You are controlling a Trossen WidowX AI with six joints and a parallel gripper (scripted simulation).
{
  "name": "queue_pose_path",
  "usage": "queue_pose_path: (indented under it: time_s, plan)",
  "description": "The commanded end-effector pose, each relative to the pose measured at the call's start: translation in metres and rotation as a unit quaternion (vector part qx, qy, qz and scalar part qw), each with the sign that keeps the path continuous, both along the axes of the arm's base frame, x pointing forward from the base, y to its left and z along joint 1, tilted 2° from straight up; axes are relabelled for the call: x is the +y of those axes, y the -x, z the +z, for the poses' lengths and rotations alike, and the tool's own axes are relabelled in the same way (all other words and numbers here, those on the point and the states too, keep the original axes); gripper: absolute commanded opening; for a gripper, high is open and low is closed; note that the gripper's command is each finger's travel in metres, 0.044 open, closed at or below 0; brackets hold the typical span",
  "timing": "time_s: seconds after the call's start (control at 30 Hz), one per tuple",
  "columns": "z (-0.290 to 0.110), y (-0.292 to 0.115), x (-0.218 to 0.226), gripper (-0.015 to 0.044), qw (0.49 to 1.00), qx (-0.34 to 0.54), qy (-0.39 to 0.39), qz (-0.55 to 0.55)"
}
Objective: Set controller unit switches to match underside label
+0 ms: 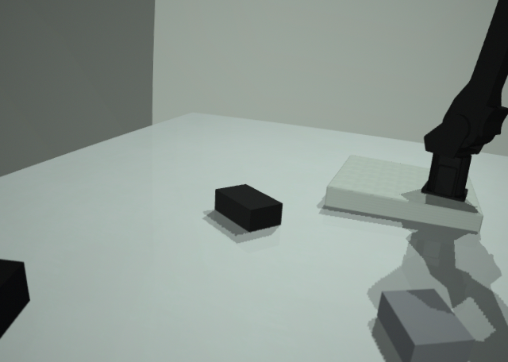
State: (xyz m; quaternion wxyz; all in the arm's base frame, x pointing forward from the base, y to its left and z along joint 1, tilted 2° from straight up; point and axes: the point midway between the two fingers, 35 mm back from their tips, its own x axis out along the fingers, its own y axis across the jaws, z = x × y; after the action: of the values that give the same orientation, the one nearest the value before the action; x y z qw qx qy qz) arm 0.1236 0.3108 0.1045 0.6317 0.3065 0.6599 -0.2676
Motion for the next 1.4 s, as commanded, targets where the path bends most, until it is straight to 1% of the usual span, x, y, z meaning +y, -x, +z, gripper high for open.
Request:
queue_pose_path:
  time_s: [0.0, 1.37]
  plan:
    - [-0.008, 0.000, -0.003, 0.0338, 1.000, 0.002, 0.012, -0.005]
    - [-0.036, 0.011, 0.010, 0.0338, 1.000, 0.002, 0.011, -0.005]
